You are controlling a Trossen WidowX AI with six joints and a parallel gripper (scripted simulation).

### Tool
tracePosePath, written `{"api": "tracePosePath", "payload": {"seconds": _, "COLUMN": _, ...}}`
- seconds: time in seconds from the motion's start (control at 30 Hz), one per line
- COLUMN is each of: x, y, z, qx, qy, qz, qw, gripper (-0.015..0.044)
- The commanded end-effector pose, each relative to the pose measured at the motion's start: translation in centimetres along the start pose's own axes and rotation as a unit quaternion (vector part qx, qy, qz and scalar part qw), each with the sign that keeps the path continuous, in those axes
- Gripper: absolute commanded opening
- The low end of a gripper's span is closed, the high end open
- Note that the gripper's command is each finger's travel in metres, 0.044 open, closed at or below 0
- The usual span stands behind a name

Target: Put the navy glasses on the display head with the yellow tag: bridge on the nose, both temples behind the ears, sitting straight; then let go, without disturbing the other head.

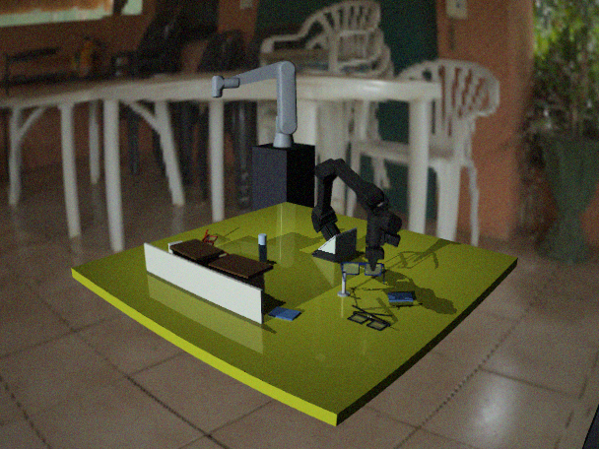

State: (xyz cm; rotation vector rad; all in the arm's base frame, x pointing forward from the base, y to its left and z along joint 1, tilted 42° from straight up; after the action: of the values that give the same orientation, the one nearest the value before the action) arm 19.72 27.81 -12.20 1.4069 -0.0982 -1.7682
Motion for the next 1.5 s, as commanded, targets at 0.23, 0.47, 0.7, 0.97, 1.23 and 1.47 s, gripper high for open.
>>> {"api": "tracePosePath", "payload": {"seconds": 0.23, "x": 0.1, "y": -1.1, "z": 0.2, "qx": 0.001, "qy": -0.003, "qz": -0.001, "qw": 1.000, "gripper": 0.0000}}
{"api": "tracePosePath", "payload": {"seconds": 0.47, "x": 0.2, "y": -1.0, "z": 0.2, "qx": 0.001, "qy": -0.003, "qz": -0.001, "qw": 1.000, "gripper": 0.0000}}
{"api": "tracePosePath", "payload": {"seconds": 0.7, "x": 0.2, "y": -1.0, "z": 0.2, "qx": 0.001, "qy": -0.003, "qz": -0.001, "qw": 1.000, "gripper": 0.0000}}
{"api": "tracePosePath", "payload": {"seconds": 0.97, "x": 0.2, "y": -0.7, "z": 0.2, "qx": 0.001, "qy": -0.003, "qz": -0.001, "qw": 1.000, "gripper": 0.0000}}
{"api": "tracePosePath", "payload": {"seconds": 1.23, "x": 0.1, "y": -0.2, "z": 0.3, "qx": 0.001, "qy": -0.003, "qz": -0.001, "qw": 1.000, "gripper": 0.0000}}
{"api": "tracePosePath", "payload": {"seconds": 1.47, "x": -2.7, "y": 0.0, "z": 0.1, "qx": 0.001, "qy": -0.003, "qz": -0.001, "qw": 1.000, "gripper": 0.0000}}
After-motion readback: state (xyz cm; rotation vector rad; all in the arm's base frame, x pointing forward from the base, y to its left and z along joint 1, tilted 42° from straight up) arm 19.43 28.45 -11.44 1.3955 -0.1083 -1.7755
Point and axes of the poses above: the point midway between the two fingers, 35 mm back from their tips, its own x axis out along the fingers, its own z axis across the jaws, y = z × x, the point moved 5 cm from there along -x, back along the fingers, and after that the axes turned 3 degrees about -x, right-handed, at the moved point
